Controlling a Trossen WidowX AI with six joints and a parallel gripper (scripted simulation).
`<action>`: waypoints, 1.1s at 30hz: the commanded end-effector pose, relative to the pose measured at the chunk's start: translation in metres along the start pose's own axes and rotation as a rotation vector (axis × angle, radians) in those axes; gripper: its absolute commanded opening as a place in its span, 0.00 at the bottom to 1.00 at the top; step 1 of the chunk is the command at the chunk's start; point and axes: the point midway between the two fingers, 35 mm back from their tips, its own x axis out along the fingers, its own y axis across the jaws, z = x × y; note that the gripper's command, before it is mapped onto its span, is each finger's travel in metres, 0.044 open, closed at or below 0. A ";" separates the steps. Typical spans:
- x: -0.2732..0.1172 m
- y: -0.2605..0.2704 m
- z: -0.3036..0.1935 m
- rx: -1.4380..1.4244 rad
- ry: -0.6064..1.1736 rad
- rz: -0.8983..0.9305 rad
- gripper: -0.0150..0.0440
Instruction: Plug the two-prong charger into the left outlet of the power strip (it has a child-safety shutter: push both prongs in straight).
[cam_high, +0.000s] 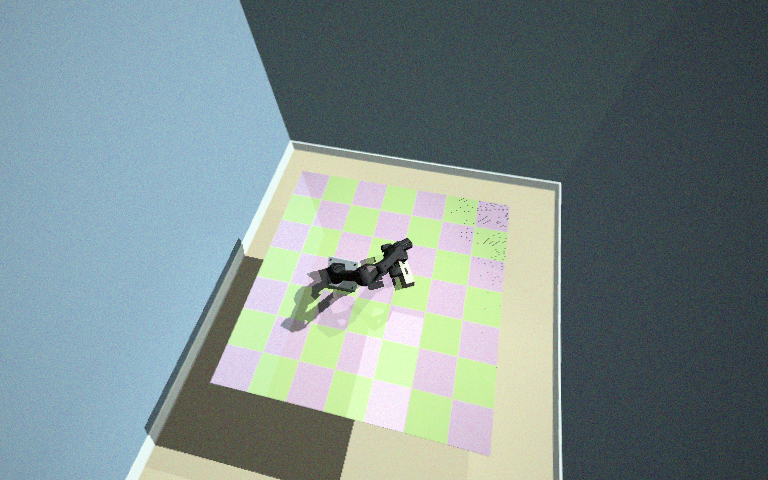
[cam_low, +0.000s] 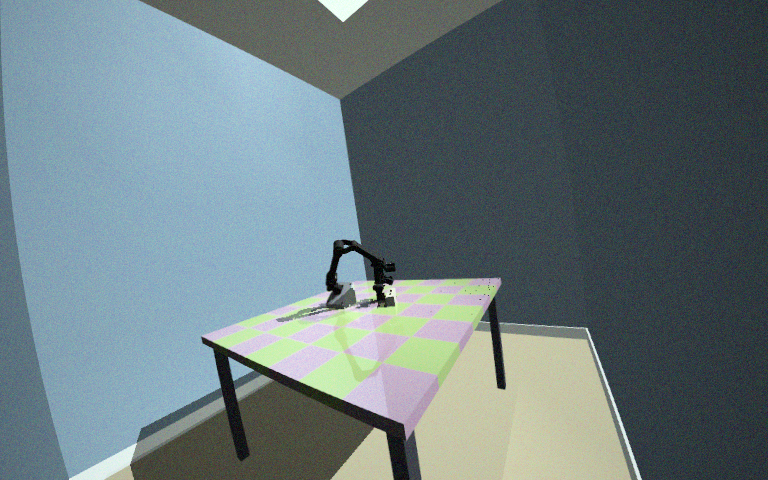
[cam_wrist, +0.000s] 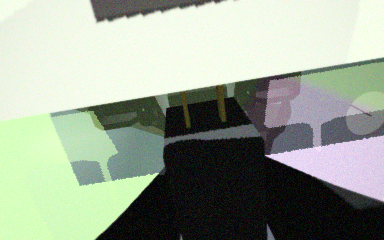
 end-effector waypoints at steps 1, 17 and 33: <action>0.000 -0.001 0.002 -0.005 -0.001 -0.005 0.25; -0.001 -0.001 0.004 -0.005 -0.001 -0.005 0.25; -0.001 -0.001 0.008 -0.005 -0.001 -0.005 0.25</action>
